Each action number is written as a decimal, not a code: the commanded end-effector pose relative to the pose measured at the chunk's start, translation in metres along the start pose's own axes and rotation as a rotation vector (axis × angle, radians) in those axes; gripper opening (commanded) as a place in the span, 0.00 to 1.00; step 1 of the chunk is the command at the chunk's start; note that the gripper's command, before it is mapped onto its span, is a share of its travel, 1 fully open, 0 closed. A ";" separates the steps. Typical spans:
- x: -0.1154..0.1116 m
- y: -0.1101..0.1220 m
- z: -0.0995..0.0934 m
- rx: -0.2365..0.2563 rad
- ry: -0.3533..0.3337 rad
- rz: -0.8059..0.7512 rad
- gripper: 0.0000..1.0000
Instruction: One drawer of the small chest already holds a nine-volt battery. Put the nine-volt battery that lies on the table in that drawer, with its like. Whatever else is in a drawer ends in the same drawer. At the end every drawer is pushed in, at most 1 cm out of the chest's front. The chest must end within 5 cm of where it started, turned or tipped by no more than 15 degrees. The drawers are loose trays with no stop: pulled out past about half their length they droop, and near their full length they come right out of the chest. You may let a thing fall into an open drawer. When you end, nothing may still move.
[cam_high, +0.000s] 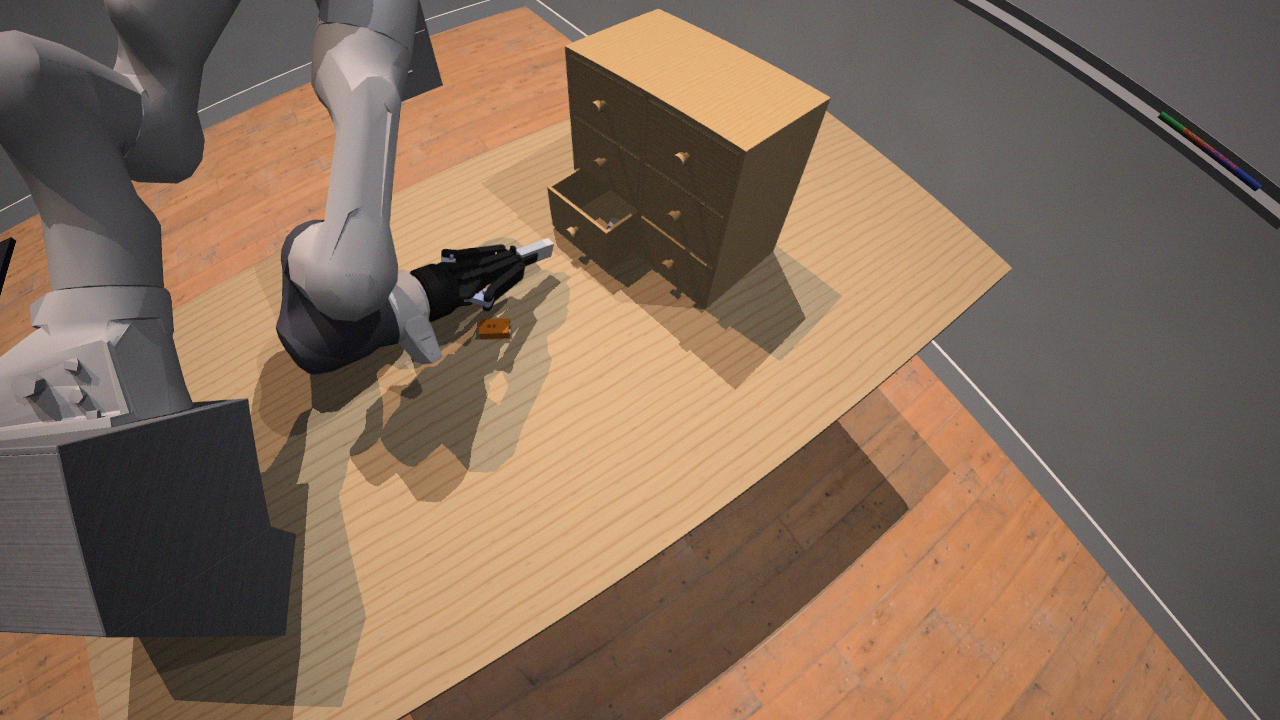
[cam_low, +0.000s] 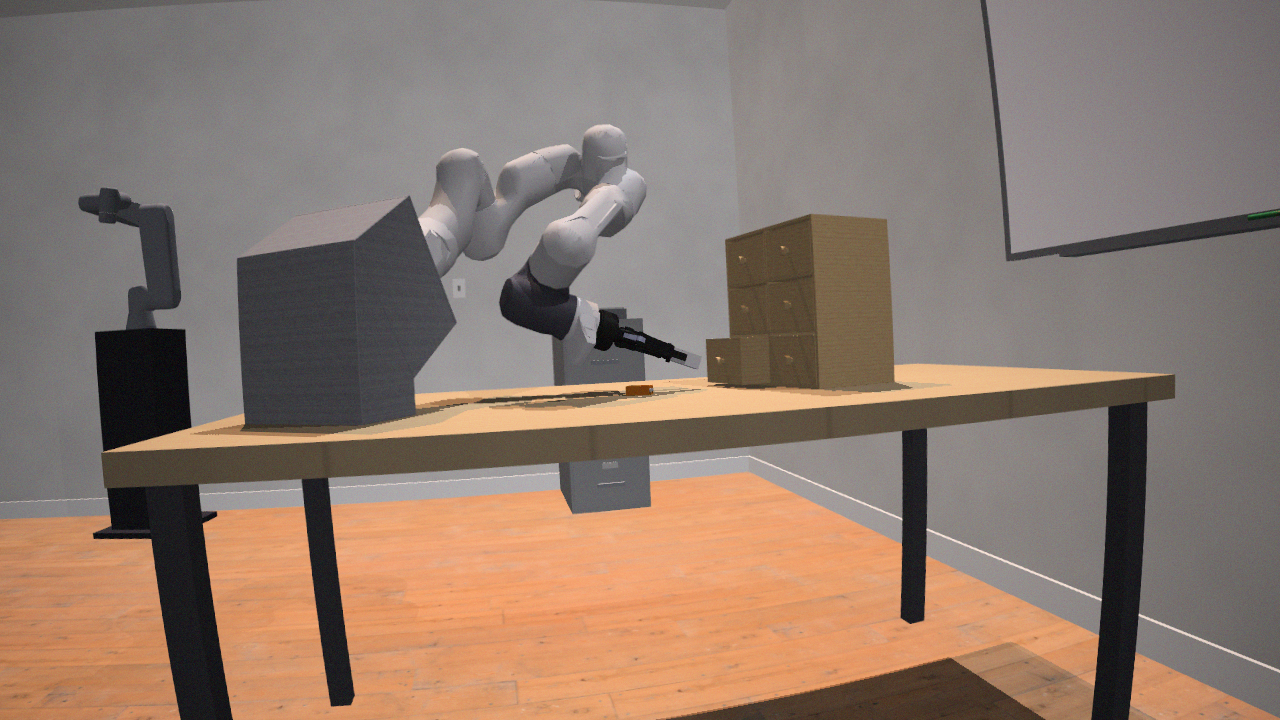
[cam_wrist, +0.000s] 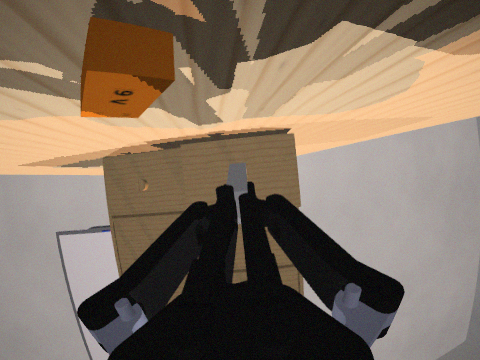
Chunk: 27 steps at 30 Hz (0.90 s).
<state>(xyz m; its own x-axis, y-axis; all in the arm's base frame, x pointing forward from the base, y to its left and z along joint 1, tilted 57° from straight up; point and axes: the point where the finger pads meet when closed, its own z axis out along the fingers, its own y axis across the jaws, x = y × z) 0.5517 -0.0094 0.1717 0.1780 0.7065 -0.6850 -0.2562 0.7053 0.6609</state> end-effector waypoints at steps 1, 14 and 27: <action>0.001 -0.001 0.001 0.003 0.001 -0.006 0.00; 0.000 -0.001 0.003 0.003 0.001 -0.006 0.00; -0.004 -0.001 0.014 0.003 0.001 -0.006 0.00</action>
<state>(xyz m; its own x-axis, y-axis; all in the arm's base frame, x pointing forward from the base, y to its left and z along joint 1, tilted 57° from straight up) 0.5608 -0.0101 0.1778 0.1815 0.6984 -0.6923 -0.2573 0.7132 0.6521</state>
